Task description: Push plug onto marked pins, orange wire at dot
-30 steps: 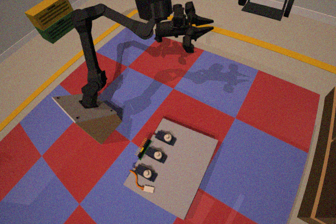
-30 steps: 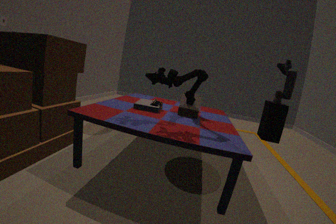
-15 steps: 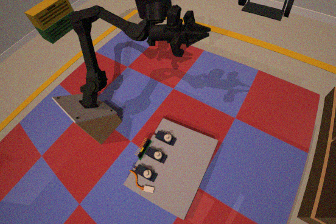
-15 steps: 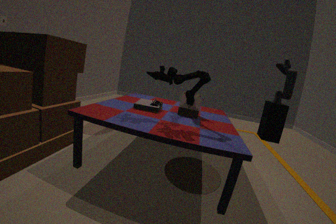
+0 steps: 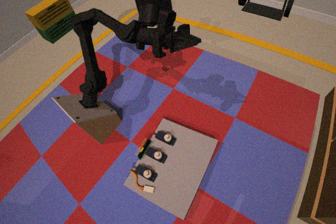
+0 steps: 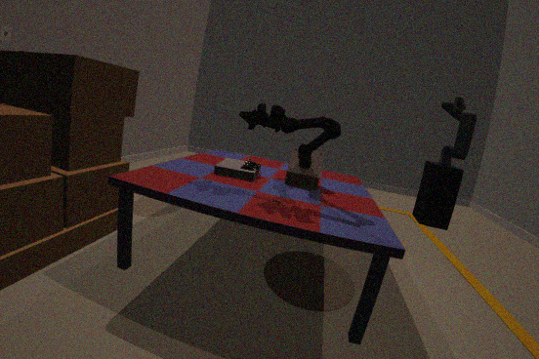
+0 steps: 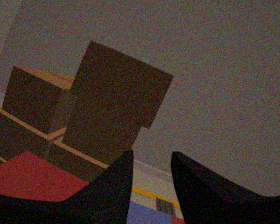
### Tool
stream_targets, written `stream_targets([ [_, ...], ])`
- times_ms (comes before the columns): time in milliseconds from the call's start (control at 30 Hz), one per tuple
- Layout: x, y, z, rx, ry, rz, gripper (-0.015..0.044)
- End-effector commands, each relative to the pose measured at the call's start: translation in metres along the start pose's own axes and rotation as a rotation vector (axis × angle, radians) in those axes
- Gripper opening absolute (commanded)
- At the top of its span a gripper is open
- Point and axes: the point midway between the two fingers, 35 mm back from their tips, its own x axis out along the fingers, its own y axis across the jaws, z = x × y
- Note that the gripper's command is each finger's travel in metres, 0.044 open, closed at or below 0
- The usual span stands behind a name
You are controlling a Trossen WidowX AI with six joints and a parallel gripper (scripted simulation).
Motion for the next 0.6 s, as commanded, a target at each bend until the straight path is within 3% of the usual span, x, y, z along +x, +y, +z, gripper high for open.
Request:
stream_targets([
  [0,-0.005,-0.019,-0.004,-0.108,0.023,-0.033,0.0115],
  [400,-0.023,-0.079,-0.018,-0.421,0.126,-0.146,0.0115],
  [567,-0.004,-0.091,-0.039,-0.472,0.265,-0.140,0.0115],
])
